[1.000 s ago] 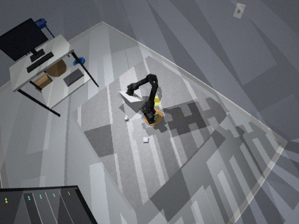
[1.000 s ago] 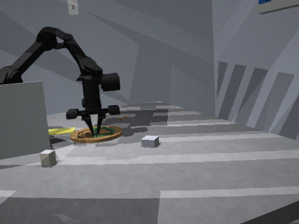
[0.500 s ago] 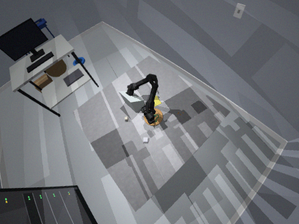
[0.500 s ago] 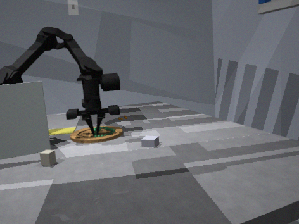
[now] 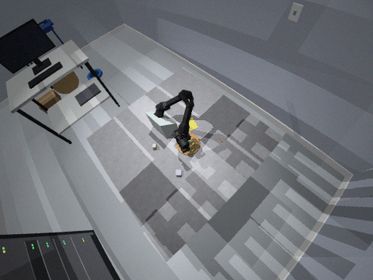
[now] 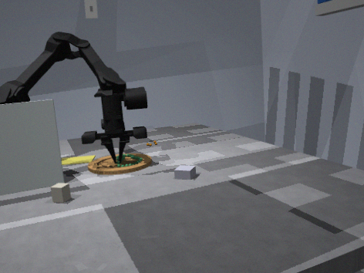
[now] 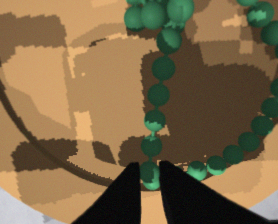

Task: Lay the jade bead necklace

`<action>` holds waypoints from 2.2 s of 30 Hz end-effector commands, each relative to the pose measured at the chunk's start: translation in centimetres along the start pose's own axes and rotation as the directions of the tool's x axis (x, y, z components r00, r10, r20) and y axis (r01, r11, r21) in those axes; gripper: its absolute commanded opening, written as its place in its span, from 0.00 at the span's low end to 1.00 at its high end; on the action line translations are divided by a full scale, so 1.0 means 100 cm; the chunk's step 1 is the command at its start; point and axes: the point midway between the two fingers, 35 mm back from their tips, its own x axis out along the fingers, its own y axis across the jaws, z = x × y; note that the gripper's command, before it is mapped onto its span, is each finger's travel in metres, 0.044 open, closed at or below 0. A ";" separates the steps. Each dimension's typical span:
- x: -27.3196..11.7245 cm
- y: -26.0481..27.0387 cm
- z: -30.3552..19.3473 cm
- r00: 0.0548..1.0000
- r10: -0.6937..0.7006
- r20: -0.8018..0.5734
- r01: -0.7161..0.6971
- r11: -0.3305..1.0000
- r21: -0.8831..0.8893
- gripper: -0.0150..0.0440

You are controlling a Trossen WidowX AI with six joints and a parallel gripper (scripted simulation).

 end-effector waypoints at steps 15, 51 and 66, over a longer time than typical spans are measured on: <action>0.002 0.010 -0.010 1.000 0.002 0.003 -0.002 1.000 0.002 0.25; -0.001 0.009 -0.009 1.000 0.002 0.003 -0.002 1.000 0.002 1.00; -0.001 0.009 -0.009 1.000 0.002 0.003 -0.002 1.000 0.002 1.00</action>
